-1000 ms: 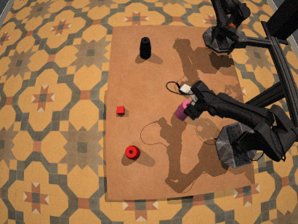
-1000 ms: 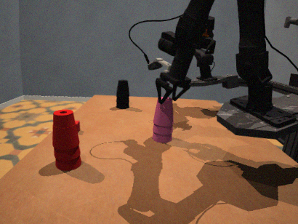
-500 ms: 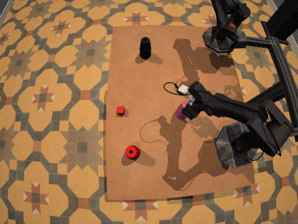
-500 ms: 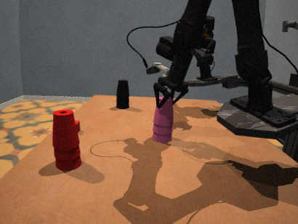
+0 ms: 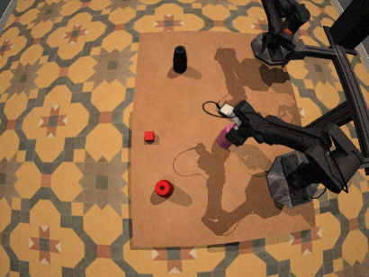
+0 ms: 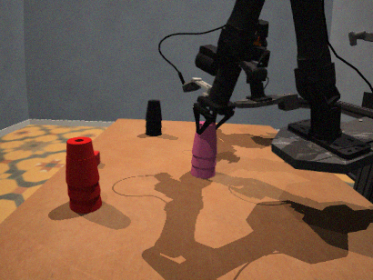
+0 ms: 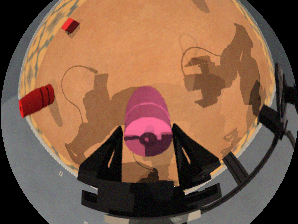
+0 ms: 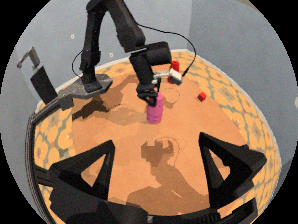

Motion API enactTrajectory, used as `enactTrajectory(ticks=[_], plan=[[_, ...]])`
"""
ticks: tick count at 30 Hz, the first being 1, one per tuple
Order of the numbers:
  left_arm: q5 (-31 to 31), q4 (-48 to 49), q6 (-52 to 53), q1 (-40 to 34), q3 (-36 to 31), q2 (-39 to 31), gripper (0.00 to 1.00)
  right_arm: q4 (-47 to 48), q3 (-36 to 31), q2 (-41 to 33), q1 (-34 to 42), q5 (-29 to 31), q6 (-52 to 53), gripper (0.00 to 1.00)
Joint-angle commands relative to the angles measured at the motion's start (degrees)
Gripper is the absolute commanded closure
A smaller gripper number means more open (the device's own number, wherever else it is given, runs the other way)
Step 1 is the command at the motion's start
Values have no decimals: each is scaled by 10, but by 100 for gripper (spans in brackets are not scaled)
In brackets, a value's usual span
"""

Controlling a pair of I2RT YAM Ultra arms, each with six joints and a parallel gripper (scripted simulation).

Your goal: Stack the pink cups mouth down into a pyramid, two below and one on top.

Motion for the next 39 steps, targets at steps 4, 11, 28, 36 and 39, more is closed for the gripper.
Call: enactTrajectory(ticks=[4, 11, 28, 36, 39], plan=[[5, 13, 4, 2, -1, -4, 37, 15, 4, -12, 5, 6, -4, 0], [4, 14, 3, 1, -6, -11, 43, 15, 4, -12, 5, 6, -4, 0], [-1, -15, -6, -6, 5, -23, 100, 15, 4, -12, 5, 6, -4, 0], [-8, -66, -14, -15, 24, -57, 100, 15, 4, -12, 5, 6, -4, 0], [-10, -93, -18, -20, 34, -73, 100, 15, 4, -12, 5, 6, -4, 0]])
